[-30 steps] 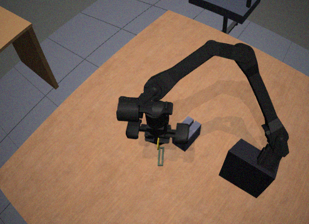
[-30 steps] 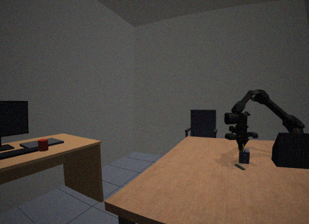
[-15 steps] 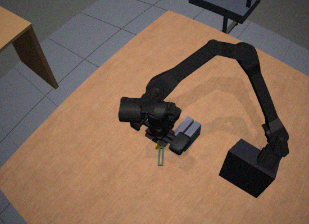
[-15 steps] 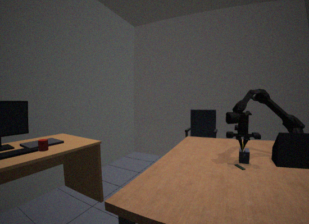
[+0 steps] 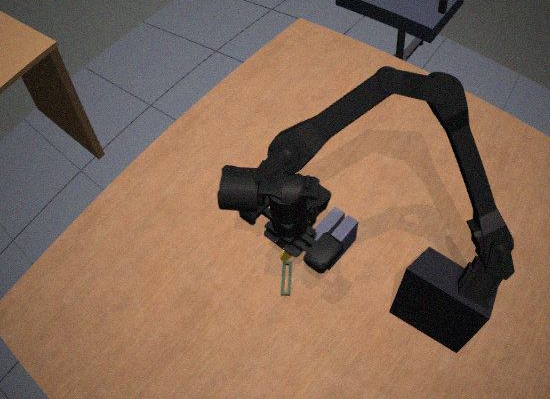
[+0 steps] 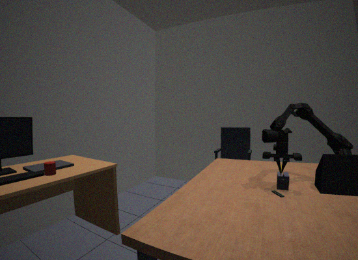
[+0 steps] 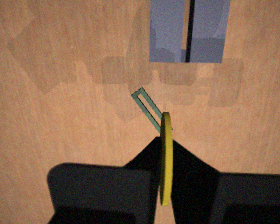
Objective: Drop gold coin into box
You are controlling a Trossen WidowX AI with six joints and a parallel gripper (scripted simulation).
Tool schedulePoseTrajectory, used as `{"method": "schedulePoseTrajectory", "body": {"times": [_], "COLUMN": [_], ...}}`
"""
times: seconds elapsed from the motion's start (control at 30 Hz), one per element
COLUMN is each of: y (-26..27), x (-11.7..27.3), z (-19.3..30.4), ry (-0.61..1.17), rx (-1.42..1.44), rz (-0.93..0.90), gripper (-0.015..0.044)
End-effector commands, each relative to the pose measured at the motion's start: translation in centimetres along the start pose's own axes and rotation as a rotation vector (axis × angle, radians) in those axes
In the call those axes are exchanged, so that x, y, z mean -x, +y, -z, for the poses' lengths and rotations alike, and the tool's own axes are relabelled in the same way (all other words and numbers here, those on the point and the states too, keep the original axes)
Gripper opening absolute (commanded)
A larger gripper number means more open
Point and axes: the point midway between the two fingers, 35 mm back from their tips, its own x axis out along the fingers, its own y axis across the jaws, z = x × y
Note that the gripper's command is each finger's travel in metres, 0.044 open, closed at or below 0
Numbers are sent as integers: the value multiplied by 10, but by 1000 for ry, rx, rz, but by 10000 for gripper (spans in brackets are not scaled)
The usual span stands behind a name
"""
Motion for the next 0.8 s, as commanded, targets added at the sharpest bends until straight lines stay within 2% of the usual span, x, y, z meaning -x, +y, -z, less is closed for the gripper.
{"method": "schedulePoseTrajectory", "body": {"times": [0.0, 0.77], "y": [-2, -8], "x": [-2, -2], "z": [-13, -72], "ry": [-5, -8], "rx": [3, 4], "rz": [6, 7], "gripper": [0, 0]}}
